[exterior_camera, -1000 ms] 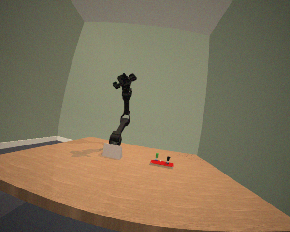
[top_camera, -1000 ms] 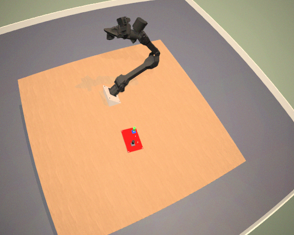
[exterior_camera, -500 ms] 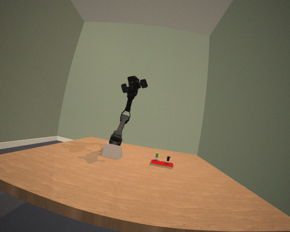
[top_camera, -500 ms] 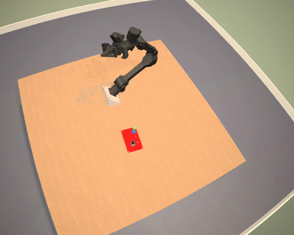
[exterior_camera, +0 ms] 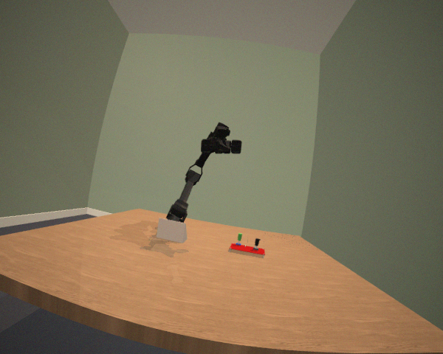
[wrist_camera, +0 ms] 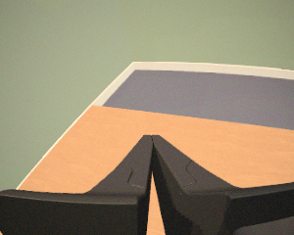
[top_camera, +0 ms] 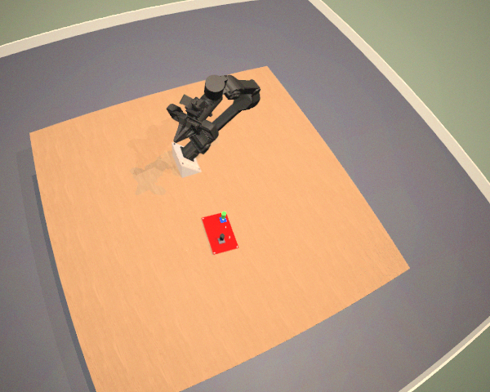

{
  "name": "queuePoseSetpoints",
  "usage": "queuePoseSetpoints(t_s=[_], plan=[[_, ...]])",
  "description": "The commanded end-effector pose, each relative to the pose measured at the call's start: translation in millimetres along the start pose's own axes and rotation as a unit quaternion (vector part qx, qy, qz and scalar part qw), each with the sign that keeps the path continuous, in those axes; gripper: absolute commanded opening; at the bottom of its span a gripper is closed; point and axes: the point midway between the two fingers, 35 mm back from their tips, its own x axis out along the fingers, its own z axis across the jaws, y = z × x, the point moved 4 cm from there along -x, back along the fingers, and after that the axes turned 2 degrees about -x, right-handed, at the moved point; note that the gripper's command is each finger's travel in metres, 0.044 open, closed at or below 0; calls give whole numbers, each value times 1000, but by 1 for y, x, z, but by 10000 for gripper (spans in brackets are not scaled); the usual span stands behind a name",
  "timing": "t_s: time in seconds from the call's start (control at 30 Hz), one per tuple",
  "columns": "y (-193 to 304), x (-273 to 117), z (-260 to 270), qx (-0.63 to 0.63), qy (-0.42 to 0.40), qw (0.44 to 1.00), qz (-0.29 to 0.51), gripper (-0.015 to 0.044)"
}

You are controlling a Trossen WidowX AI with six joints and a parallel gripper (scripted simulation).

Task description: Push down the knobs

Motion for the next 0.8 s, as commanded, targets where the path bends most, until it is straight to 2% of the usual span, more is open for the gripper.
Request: queuePoseSetpoints(t_s=[0.0,0.33,0.77], plan=[[18,15,14,-33,-13,998,50,0],[77,50,49,-120,-45,973,193,0],[160,74,85,-215,-82,907,352,0]])
